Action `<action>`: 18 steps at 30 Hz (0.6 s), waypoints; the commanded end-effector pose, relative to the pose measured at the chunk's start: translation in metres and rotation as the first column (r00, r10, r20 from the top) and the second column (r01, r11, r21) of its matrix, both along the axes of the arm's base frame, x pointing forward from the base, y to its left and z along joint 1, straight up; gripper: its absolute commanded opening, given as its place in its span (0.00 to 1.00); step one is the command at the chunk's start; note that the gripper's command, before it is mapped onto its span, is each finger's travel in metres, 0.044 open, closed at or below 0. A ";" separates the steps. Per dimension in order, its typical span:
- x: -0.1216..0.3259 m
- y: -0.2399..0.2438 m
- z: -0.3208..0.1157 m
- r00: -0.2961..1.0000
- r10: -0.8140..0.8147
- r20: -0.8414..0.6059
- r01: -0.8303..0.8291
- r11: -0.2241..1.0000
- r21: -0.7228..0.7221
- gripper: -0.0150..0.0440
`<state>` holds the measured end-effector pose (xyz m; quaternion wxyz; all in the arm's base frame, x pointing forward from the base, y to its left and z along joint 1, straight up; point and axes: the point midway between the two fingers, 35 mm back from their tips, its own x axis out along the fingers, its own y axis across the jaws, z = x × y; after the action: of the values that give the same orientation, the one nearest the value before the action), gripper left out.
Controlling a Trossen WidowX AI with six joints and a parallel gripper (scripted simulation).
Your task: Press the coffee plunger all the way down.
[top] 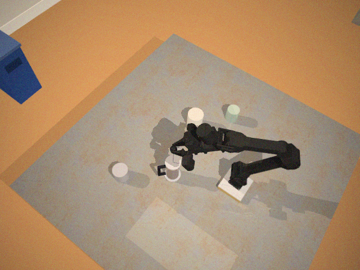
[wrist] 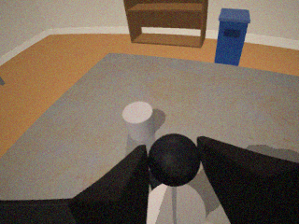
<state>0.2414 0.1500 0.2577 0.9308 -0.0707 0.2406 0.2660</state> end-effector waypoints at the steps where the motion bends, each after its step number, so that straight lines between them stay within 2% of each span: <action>1: 0.001 0.001 -0.004 1.000 -0.001 -0.003 0.001 1.000 0.003 0.45; 18: 0.005 0.003 -0.031 1.000 -0.001 -0.002 0.001 1.000 0.004 0.45</action>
<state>0.2467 0.1533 0.2467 0.9359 -0.0648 0.2200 0.2674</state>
